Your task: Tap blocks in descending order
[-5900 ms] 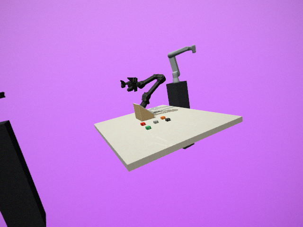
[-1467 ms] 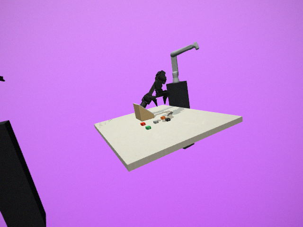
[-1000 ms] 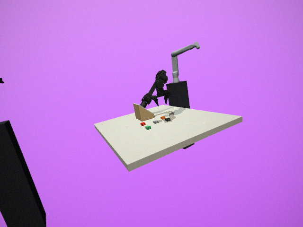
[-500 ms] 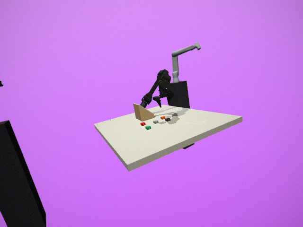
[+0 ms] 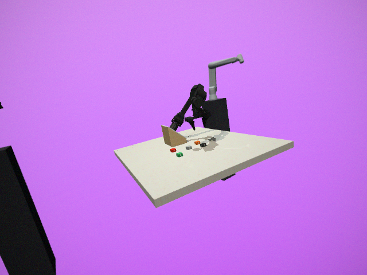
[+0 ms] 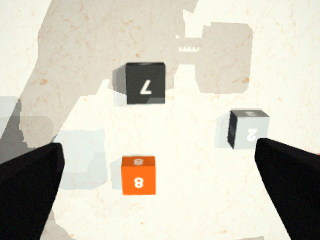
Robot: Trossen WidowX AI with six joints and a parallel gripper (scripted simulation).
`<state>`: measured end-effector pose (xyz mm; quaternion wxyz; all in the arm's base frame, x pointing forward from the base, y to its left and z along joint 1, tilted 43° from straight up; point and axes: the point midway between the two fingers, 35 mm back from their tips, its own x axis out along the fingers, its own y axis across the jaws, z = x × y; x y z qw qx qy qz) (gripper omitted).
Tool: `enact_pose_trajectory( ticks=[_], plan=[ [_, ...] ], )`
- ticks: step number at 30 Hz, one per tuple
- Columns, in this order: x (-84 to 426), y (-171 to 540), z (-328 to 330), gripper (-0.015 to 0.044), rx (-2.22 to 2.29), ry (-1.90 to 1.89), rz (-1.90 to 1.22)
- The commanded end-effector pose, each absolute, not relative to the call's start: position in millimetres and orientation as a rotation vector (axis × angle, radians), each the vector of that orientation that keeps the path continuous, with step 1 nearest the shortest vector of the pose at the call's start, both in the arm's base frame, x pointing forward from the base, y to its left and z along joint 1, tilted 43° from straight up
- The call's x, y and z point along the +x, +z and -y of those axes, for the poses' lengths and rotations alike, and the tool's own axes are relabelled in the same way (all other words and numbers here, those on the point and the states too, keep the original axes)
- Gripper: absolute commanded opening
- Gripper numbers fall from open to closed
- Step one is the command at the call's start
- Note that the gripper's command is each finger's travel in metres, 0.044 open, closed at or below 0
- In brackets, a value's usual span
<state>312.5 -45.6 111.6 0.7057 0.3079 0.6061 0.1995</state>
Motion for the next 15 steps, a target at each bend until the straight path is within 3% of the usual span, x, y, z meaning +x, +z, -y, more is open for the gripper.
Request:
enact_pose_trajectory(
  ticks=[1,11,15],
  plan=[
    [325,87,80,0.0400,0.685,0.433,-1.354],
    [329,-16,193,0.0400,0.682,0.435,-1.352],
    [326,-26,202,0.0400,0.683,0.437,-1.351]
  ],
)
